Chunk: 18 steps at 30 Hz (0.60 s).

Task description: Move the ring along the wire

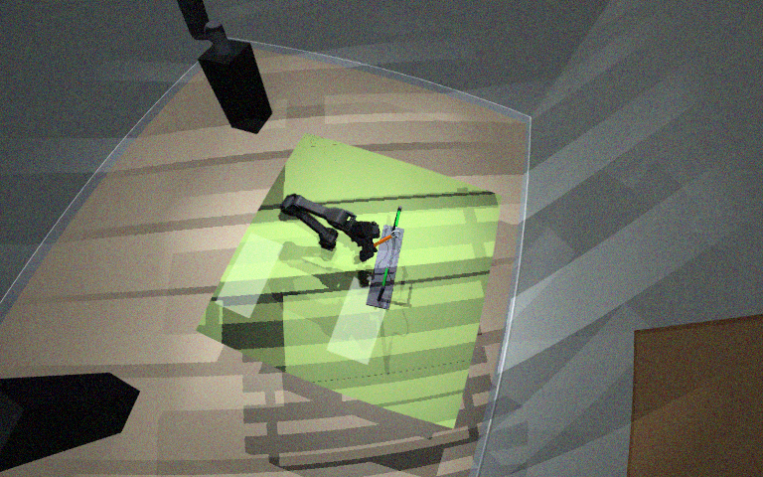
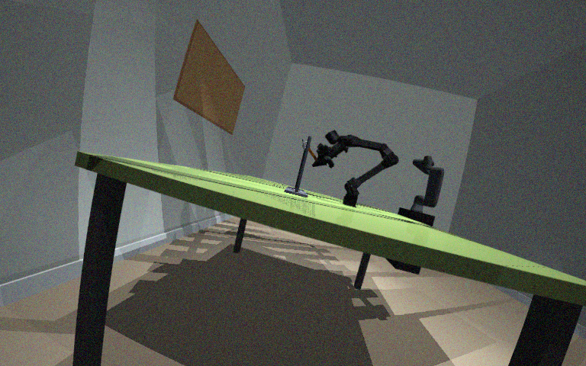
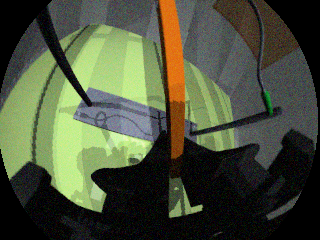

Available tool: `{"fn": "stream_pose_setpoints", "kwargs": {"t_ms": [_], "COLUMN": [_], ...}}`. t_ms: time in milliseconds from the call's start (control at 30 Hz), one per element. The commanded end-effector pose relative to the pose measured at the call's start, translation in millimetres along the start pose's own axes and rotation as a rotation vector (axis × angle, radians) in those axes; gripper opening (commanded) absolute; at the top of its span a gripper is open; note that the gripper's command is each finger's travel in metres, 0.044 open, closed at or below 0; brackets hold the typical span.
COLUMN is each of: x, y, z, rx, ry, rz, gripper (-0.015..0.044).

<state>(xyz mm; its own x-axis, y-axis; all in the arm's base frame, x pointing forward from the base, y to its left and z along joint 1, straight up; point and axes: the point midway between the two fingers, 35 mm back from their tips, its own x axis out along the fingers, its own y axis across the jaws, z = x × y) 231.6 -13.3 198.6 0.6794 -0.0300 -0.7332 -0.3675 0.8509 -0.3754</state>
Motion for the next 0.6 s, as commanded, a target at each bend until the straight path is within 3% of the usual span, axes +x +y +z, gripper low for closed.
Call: {"fn": "stream_pose_setpoints", "kwargs": {"t_ms": [0,567], "x": [7.3,38.7], "y": [16.9,70.2], "z": [1.4,25.8], "rx": [0.1,0.42], "ry": [-0.08,-0.374], "rz": [0.023,0.025], "gripper": [-0.015,-0.015]}}
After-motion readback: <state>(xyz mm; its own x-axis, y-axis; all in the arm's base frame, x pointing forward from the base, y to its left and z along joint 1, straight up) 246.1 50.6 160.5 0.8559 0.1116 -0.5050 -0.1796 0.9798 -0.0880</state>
